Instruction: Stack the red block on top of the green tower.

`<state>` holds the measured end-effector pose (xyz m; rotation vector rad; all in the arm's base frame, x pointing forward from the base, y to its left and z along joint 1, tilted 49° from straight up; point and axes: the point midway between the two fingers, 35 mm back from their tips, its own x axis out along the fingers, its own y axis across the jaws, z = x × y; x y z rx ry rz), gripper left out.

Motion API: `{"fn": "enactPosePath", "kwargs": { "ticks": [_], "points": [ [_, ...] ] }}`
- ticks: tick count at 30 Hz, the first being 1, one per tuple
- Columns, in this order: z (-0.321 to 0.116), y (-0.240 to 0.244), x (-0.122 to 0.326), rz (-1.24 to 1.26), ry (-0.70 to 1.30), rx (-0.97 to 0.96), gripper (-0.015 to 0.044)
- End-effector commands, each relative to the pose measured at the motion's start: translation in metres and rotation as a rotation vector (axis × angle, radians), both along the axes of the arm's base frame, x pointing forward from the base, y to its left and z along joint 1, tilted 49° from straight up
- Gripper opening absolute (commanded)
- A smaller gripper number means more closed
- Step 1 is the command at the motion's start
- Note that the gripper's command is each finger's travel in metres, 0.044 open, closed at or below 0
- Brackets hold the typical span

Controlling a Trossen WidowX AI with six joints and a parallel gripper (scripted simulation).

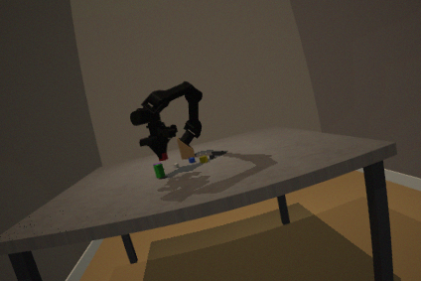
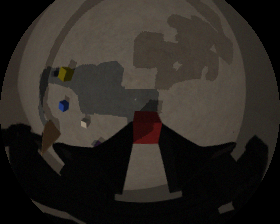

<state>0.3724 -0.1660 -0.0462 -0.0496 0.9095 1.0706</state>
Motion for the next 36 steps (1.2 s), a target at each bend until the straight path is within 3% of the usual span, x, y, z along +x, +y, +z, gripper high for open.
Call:
{"fn": "enactPosePath", "kwargs": {
  "ticks": [1, 17, 27, 36],
  "points": [
    [0.013, -0.015, -0.004, 0.005, 0.002, -0.003, 0.0000],
    [0.030, -0.033, -0.007, 0.005, 0.003, -0.003, 0.0000],
    [0.006, -0.051, -0.029, 0.005, 0.003, -0.005, 0.0000],
    [-0.012, -0.031, -0.025, 0.005, 0.003, -0.004, 0.0000]
  ]
}}
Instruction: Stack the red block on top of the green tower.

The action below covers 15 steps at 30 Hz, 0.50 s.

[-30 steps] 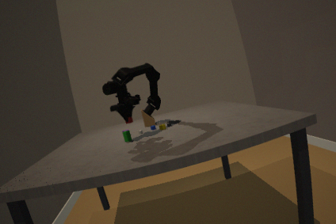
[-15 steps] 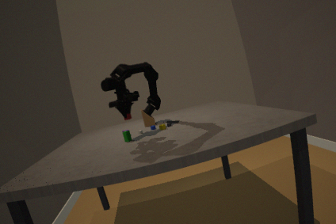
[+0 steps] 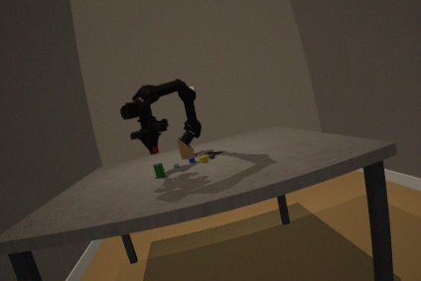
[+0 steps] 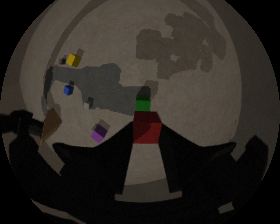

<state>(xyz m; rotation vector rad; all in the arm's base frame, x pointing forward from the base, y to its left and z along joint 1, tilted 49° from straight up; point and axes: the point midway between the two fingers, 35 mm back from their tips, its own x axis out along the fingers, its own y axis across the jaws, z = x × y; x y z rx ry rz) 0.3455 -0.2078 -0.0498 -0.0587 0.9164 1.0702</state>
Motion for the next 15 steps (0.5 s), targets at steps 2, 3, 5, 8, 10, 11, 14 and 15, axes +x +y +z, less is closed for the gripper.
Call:
{"fn": "enactPosePath", "kwargs": {
  "ticks": [2, 3, 5, 8, 10, 11, 14, 15],
  "points": [
    [-0.012, 0.015, 0.003, 0.001, 0.001, 0.006, 0.0000],
    [-0.012, 0.015, 0.003, 0.001, 0.001, 0.006, 0.0000],
    [-0.013, 0.016, 0.003, 0.001, 0.001, 0.006, 0.0000],
    [-0.017, 0.020, 0.004, 0.001, 0.001, 0.006, 0.0000],
    [-0.021, 0.024, 0.005, 0.001, 0.001, 0.006, 0.0000],
    [-0.023, 0.027, 0.006, 0.001, 0.001, 0.006, 0.0000],
    [-0.031, 0.035, 0.007, 0.001, 0.001, 0.007, 0.0000],
    [-0.032, 0.037, 0.008, 0.001, 0.001, 0.007, 0.0000]
  ]
}}
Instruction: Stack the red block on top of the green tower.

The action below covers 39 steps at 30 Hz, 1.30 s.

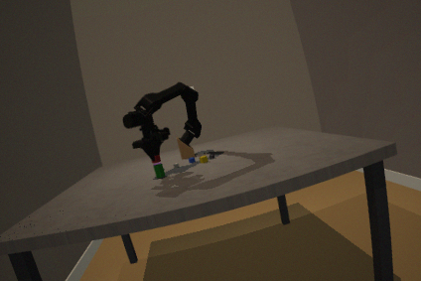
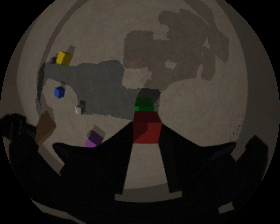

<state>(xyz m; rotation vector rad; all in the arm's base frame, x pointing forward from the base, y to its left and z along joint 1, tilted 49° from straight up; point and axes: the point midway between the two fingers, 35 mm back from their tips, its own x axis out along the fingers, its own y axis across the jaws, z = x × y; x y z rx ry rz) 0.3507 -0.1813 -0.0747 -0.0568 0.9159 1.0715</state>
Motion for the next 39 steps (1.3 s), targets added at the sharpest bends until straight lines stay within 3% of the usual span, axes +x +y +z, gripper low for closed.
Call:
{"fn": "enactPosePath", "kwargs": {
  "ticks": [1, 33, 39],
  "points": [
    [-0.0070, 0.0106, 0.0024, 0.001, 0.000, 0.005, 0.0000],
    [-0.0047, 0.0078, 0.0019, 0.001, 0.000, 0.004, 0.0000],
    [-0.0074, 0.0102, 0.0019, 0.004, 0.001, 0.002, 0.0157]
  ]
}}
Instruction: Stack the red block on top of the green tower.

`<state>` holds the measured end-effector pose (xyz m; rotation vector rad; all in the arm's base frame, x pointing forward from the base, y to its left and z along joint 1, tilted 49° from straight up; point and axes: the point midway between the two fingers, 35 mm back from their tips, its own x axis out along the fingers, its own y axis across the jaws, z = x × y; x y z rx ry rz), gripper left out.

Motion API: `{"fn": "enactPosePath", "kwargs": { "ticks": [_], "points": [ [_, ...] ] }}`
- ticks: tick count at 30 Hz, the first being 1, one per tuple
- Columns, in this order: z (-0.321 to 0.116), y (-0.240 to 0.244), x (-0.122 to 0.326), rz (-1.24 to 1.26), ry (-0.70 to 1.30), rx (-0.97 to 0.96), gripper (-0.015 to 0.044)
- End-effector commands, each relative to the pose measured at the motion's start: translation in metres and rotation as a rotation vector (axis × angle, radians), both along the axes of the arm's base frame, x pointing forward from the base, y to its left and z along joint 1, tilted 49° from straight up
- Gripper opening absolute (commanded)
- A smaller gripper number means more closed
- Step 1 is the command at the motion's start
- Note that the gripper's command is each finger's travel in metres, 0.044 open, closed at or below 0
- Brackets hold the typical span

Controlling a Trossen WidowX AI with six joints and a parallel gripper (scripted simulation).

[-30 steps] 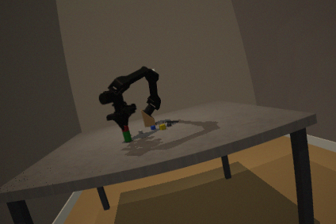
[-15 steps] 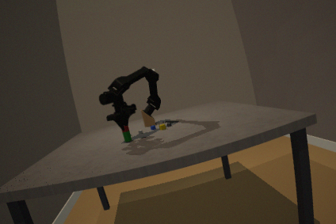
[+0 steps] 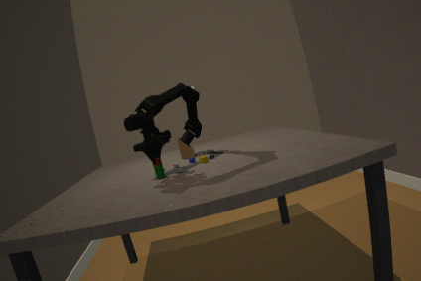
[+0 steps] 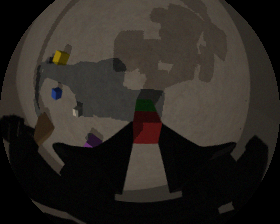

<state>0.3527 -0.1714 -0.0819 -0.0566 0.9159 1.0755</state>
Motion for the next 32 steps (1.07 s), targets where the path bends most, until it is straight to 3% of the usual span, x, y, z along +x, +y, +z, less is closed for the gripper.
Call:
{"fn": "enactPosePath", "kwargs": {
  "ticks": [1, 11, 32],
  "points": [
    [-0.0002, 0.0004, -0.0001, 0.001, 0.000, 0.000, 0.0184],
    [-0.0002, 0.0004, -0.0001, 0.001, 0.000, 0.000, 0.0440],
    [-0.0002, 0.0004, -0.0001, 0.001, 0.000, 0.000, 0.0440]
  ]
}}
